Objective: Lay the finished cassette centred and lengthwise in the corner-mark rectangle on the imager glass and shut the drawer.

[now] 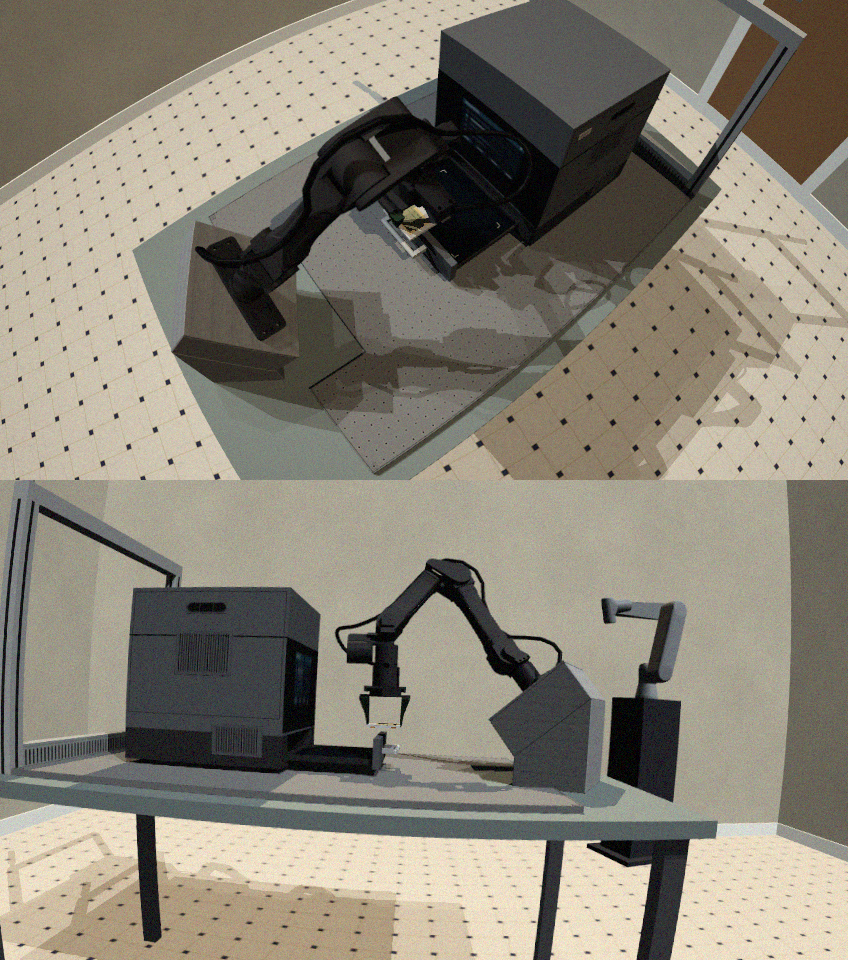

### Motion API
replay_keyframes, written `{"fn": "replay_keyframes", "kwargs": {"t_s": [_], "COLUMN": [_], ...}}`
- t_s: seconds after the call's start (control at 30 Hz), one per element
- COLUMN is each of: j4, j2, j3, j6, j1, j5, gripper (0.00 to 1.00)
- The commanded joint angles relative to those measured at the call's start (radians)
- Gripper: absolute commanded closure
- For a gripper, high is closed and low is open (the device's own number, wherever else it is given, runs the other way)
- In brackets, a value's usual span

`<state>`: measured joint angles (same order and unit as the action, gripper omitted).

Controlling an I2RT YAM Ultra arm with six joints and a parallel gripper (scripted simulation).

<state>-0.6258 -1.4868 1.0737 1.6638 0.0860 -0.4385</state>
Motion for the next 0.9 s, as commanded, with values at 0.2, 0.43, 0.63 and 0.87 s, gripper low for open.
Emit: {"fn": "replay_keyframes", "kwargs": {"t_s": [0.2, 0.43, 0.63, 0.87], "j4": [-0.027, -0.040, -0.050, -0.067], "j2": [-0.027, -0.051, -0.071, -0.099], "j3": [0.078, 0.116, 0.149, 0.195], "j6": [-0.002, -0.009, -0.012, -0.015], "j1": [0.013, -0.001, -0.002, -0.011], "j5": [-0.014, -0.010, -0.005, -0.001], "gripper": [1.00, 1.00, 1.00, 1.00]}}
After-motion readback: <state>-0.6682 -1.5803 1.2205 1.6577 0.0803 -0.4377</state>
